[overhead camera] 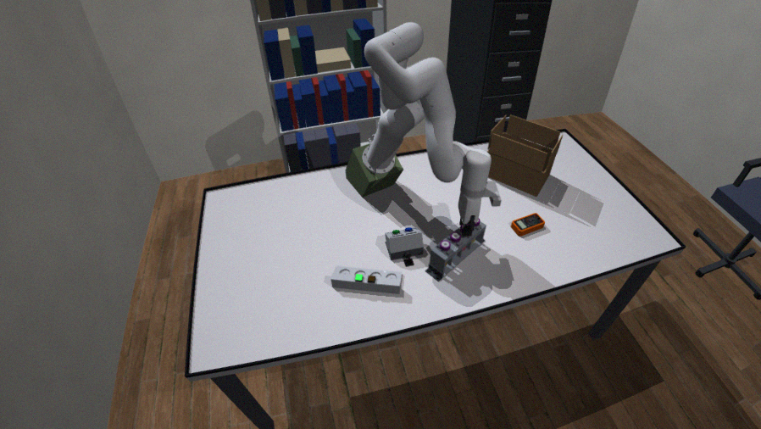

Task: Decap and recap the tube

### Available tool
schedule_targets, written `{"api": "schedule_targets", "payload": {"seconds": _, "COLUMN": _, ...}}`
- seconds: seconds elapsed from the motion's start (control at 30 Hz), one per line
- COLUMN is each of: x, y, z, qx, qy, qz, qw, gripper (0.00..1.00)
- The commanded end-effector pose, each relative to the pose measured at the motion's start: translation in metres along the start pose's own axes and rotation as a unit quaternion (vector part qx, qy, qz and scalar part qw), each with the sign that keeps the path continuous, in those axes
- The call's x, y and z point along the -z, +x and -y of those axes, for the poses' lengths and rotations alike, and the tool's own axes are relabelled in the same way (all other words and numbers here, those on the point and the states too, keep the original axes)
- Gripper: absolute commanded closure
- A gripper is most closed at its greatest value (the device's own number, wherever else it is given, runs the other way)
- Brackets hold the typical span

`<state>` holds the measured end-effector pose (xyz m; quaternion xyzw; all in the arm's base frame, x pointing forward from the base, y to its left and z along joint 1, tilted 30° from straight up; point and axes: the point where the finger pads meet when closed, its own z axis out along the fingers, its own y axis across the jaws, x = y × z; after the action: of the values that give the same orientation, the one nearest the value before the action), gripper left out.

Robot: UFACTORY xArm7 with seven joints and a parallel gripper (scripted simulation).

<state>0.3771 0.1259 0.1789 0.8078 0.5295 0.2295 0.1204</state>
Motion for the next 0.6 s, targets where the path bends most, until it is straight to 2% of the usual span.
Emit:
{"api": "schedule_targets", "payload": {"seconds": 0.0, "x": 0.0011, "y": 0.0011, "z": -0.0012, "qx": 0.097, "qy": 0.0, "qz": -0.002, "qw": 0.995, "gripper": 0.54}}
{"api": "schedule_targets", "payload": {"seconds": 0.2, "x": 0.0011, "y": 0.0011, "z": -0.0012, "qx": 0.283, "qy": -0.001, "qz": -0.001, "qw": 0.959, "gripper": 0.54}}
{"api": "schedule_targets", "payload": {"seconds": 0.3, "x": 0.0011, "y": 0.0011, "z": -0.0011, "qx": 0.365, "qy": -0.002, "qz": -0.001, "qw": 0.931, "gripper": 0.54}}
{"api": "schedule_targets", "payload": {"seconds": 0.43, "x": 0.0011, "y": 0.001, "z": -0.0011, "qx": 0.47, "qy": -0.002, "qz": -0.001, "qw": 0.883, "gripper": 0.54}}
{"api": "schedule_targets", "payload": {"seconds": 0.5, "x": 0.0011, "y": 0.001, "z": -0.0011, "qx": 0.47, "qy": -0.002, "qz": -0.001, "qw": 0.883, "gripper": 0.54}}
{"api": "schedule_targets", "payload": {"seconds": 0.57, "x": 0.0011, "y": 0.001, "z": -0.0011, "qx": 0.55, "qy": -0.001, "qz": -0.002, "qw": 0.835, "gripper": 0.54}}
